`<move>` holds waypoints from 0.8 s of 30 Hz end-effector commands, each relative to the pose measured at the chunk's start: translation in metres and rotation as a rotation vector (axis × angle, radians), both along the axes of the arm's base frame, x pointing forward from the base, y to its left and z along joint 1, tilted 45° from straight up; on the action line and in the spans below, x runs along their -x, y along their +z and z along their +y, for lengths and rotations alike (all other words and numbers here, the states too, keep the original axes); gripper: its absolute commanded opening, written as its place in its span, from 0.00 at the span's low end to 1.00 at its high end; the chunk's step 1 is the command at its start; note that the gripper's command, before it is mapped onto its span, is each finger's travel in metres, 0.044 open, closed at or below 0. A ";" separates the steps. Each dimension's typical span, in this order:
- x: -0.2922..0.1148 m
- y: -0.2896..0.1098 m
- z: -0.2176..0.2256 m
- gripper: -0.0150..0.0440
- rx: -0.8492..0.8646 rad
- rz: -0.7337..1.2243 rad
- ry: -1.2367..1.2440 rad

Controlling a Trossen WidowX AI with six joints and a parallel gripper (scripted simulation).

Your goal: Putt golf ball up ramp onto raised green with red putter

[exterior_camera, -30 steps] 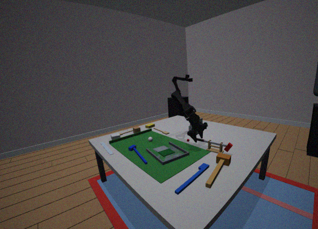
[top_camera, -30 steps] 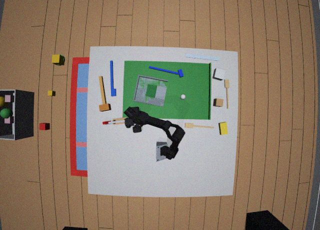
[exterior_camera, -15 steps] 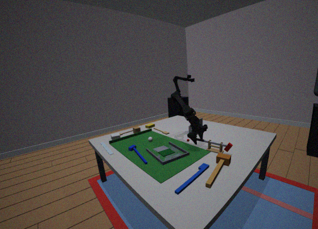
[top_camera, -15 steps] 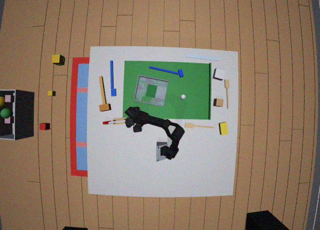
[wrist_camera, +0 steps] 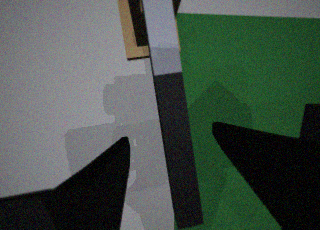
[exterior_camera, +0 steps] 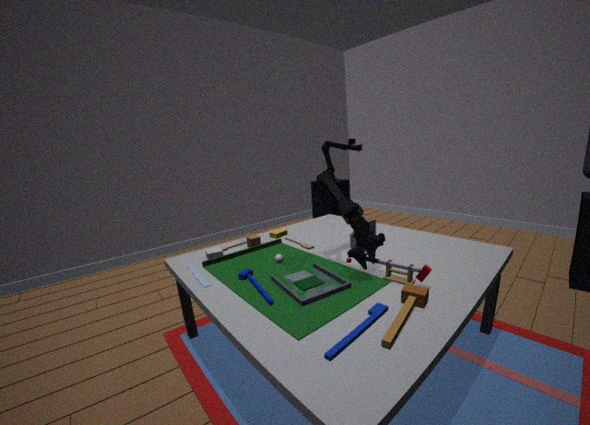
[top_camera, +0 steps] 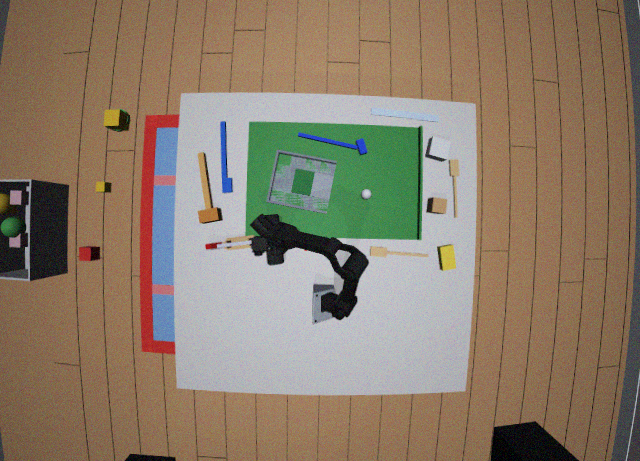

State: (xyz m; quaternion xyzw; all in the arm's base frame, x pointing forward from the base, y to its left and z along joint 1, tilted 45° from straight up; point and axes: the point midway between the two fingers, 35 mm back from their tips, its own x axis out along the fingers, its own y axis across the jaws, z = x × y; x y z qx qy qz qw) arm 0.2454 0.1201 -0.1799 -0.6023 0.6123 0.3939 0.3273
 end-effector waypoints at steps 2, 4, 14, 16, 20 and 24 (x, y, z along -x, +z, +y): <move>0.000 0.000 0.000 0.60 0.000 0.000 0.000; 0.000 0.000 0.000 0.51 0.000 0.000 0.000; 0.000 0.000 0.000 0.26 0.000 0.000 0.000; -0.001 0.002 0.003 0.25 -0.001 0.000 0.000; -0.004 0.016 0.018 0.25 -0.002 0.000 0.000; -0.006 0.038 0.041 0.25 -0.004 0.001 0.000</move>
